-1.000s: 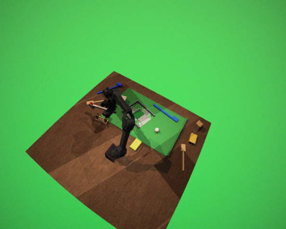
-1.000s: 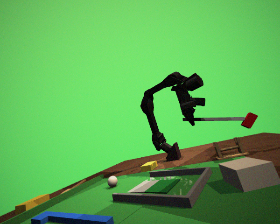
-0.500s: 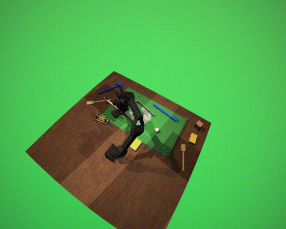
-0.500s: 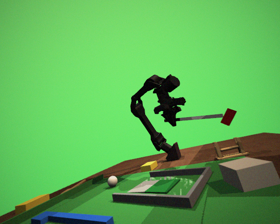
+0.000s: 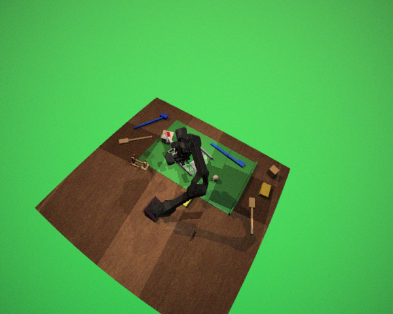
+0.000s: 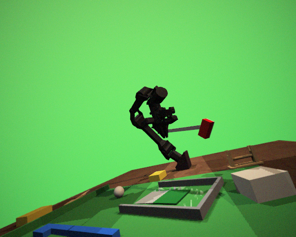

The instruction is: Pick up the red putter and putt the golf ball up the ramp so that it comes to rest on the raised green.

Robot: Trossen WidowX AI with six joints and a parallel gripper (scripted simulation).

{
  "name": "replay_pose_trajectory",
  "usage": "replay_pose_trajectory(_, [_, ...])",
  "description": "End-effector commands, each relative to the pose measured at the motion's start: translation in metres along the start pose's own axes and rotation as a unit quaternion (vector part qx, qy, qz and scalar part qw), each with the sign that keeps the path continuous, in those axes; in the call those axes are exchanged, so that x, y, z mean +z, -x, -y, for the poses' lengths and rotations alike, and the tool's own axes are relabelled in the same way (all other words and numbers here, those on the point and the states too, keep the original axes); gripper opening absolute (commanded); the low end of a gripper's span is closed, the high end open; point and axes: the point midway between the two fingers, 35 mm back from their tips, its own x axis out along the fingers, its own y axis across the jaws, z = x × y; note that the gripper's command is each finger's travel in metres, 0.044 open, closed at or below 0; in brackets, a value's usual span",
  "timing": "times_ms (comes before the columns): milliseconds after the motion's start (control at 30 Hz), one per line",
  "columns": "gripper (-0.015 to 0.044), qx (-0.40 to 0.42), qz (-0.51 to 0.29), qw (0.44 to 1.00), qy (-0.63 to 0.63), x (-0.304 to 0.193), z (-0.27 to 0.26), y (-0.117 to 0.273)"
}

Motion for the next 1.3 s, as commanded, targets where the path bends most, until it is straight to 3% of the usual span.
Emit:
replay_pose_trajectory(0, [0.0,-0.006,0.004,0.999,-0.053,-0.021,0.014,0.001])
replay_pose_trajectory(633, [0.0,-0.028,0.017,0.96,-0.279,-0.117,0.052,-0.004])
replay_pose_trajectory(1267, [0.0,-0.057,0.024,0.867,-0.494,-0.212,0.055,-0.018])
